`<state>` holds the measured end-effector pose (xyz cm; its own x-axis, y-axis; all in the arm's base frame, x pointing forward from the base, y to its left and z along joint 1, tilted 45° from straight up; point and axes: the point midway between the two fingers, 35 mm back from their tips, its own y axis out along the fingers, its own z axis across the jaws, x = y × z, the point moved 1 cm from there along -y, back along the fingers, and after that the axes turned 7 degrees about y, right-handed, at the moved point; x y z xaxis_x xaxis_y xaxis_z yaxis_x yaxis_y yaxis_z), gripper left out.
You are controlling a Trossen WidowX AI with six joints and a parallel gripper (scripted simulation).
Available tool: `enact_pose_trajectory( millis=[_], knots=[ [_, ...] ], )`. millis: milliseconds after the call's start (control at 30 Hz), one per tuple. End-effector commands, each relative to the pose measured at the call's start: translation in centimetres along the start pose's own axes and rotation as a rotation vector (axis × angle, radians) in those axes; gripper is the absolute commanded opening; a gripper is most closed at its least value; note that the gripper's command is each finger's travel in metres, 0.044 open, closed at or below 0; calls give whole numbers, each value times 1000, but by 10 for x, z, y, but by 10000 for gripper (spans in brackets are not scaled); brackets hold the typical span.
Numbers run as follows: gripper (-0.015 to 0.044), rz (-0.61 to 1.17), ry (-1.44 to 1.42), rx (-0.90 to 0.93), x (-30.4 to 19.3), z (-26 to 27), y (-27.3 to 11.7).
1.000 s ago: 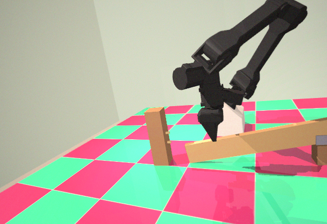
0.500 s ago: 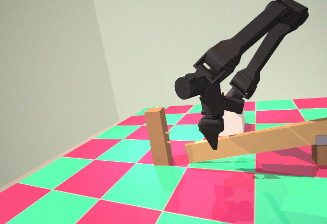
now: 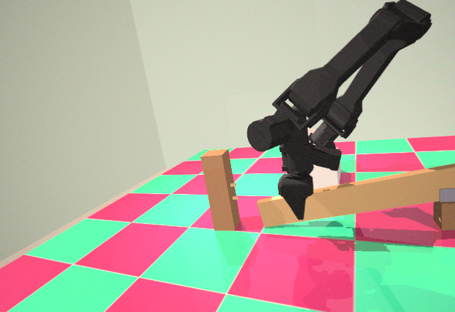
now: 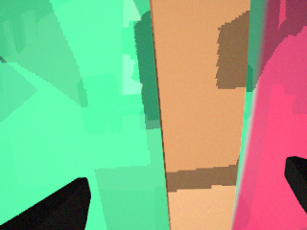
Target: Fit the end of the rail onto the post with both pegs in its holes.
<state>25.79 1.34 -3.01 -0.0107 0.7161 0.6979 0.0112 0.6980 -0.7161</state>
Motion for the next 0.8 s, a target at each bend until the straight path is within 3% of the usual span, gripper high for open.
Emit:
enact_pose_trajectory(
  millis=[0,233,733,767],
  knots=[
    [440,-4,3,-1,1,1,7],
    [440,-6,3,-1,1,2,15],
    [46,-6,3,-1,1,2,15],
    [40,-6,3,-1,1,2,15]
  ],
)
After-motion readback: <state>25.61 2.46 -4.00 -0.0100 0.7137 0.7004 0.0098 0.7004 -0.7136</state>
